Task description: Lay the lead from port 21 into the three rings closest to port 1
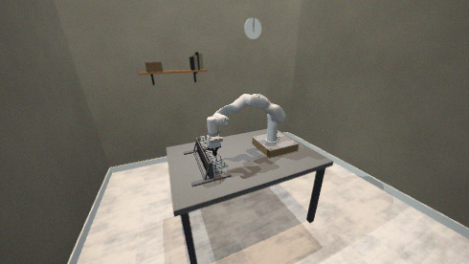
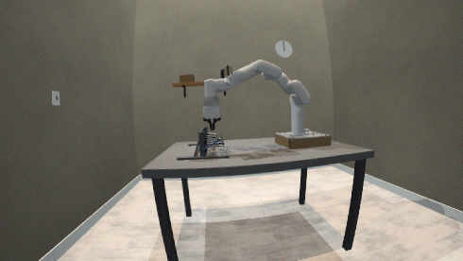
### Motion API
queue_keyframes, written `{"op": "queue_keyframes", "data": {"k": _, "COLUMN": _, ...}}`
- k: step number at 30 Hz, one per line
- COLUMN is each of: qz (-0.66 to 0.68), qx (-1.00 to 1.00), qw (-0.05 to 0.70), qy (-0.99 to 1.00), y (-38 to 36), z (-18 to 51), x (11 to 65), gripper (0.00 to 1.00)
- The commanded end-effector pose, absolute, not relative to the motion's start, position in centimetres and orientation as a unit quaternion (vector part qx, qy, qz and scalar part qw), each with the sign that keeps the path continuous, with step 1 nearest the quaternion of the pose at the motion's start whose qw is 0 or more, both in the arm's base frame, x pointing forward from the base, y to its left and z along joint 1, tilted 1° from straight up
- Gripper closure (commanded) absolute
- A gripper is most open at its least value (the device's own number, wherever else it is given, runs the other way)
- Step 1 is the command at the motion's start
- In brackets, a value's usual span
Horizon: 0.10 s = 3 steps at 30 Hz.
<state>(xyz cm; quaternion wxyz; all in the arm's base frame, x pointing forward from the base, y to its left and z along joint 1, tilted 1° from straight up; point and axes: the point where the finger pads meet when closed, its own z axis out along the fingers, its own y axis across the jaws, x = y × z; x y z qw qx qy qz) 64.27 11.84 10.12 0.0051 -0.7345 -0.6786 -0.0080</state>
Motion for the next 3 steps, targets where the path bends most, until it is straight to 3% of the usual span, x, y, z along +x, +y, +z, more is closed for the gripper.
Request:
{"op": "queue_keyframes", "data": {"k": 1, "qz": -0.01, "qx": -0.734, "qw": 0.004, "qy": -0.679, "y": 11.86, "z": 10.4, "x": 64.41, "gripper": 1.0}}
{"op": "queue_keyframes", "data": {"k": 3, "qz": -0.01, "qx": -0.734, "qw": 0.004, "qy": -0.679, "y": 11.86, "z": 10.4, "x": 64.41, "gripper": 1.0}}
